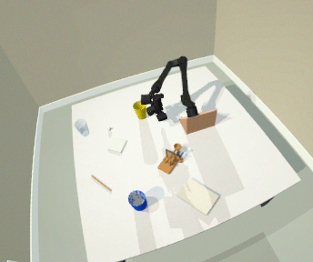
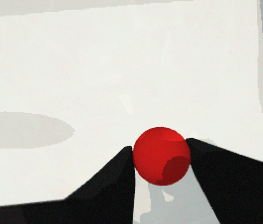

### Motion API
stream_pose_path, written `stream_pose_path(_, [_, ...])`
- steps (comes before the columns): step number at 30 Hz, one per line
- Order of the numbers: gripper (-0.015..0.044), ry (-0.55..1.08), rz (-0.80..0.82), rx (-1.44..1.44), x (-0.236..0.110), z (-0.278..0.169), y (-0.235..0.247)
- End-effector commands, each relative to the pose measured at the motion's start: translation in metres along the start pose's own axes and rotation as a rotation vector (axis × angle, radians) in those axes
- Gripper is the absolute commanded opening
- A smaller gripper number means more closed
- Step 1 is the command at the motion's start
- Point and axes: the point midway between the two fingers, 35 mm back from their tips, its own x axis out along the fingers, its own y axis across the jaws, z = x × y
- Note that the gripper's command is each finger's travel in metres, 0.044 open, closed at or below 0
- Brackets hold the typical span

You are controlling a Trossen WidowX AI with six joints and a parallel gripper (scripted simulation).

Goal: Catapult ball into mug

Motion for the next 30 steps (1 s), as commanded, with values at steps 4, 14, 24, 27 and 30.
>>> stream_pose_path(4, [0.0000,-0.002,0.011,0.007,-0.031,0.002,0.003])
stream_pose_path(14, [0.0000,0.002,0.004,0.005,-0.079,-0.006,0.001])
stream_pose_path(24, [0.0000,0.003,-0.010,-0.003,-0.105,-0.013,-0.001])
stream_pose_path(27, [0.0000,0.011,-0.002,-0.031,-0.106,-0.006,0.007])
stream_pose_path(30, [0.0000,0.020,0.006,-0.062,-0.107,0.001,0.017])
